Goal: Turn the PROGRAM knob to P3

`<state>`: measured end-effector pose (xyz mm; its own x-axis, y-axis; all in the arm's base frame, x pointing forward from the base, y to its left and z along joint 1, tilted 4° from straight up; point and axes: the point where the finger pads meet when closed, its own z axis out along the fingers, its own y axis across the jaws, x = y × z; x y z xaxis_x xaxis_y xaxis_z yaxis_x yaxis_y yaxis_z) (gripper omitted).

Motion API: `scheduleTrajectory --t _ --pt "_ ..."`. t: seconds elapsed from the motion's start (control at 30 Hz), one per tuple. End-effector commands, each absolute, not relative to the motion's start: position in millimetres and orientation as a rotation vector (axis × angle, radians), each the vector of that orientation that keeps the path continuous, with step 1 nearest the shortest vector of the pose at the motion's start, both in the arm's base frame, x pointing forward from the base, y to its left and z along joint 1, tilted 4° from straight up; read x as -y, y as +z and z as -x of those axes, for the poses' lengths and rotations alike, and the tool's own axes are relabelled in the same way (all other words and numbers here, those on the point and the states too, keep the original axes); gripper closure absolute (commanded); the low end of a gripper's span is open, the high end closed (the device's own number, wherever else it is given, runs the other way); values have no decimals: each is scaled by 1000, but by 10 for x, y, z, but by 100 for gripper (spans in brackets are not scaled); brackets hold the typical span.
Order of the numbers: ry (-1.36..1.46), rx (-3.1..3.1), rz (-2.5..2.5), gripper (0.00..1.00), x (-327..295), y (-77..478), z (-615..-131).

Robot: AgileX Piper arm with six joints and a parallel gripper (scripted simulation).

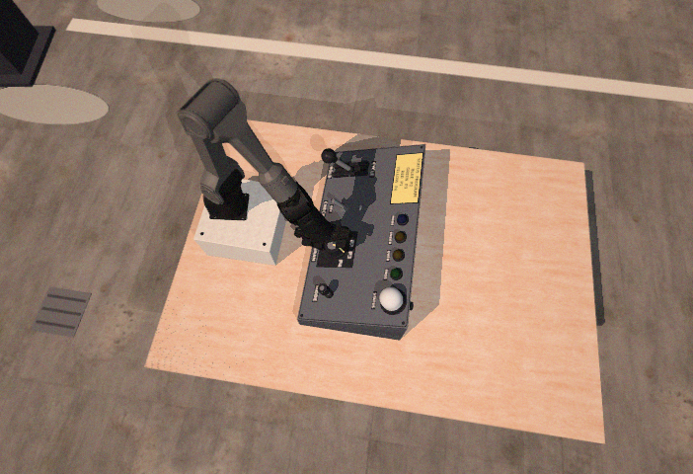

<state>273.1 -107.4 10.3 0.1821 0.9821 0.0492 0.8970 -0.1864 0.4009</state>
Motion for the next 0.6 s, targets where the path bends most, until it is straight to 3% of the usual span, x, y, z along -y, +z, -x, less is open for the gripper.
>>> scheduleTrajectory --t 0.0,0.57 --pt "432 -1794 -2180 6 1073 102 -2731" --pt "432 -1794 -2180 6 1070 181 -2696"
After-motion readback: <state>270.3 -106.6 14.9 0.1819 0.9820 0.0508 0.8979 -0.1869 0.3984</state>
